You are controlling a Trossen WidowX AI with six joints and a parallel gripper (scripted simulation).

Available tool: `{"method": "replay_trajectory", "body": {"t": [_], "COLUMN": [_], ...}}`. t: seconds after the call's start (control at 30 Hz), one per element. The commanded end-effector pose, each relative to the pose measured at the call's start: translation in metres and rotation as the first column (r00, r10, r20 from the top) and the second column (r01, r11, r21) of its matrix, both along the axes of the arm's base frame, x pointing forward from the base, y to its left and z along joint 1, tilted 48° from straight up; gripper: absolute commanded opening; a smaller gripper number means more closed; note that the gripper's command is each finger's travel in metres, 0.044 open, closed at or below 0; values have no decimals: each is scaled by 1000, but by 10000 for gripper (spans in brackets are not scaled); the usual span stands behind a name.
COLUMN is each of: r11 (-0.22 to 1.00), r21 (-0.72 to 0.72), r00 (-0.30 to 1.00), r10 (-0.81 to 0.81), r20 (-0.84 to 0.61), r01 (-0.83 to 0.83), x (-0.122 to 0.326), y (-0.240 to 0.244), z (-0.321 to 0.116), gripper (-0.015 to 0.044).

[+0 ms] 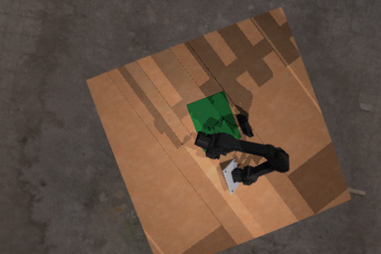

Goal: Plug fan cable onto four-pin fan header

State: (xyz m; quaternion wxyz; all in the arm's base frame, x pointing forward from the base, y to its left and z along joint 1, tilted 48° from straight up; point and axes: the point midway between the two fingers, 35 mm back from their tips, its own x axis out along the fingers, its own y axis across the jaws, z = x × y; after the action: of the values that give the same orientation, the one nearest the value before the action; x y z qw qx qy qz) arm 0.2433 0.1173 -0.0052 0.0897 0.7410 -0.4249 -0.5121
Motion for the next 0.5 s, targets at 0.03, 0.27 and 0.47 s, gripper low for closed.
{"method": "replay_trajectory", "body": {"t": [0.03, 0.27, 0.47], "r11": [990, 952, 900], "r21": [-19, -8, 25], "r00": [980, 903, 796], "r10": [138, 287, 398], "r20": [-146, -319, -457], "r01": [-143, -306, -435], "x": [0, 0, -1], "y": [-6, -12, -18], "z": [6, 12, 17], "gripper": [0, 0, 0]}}
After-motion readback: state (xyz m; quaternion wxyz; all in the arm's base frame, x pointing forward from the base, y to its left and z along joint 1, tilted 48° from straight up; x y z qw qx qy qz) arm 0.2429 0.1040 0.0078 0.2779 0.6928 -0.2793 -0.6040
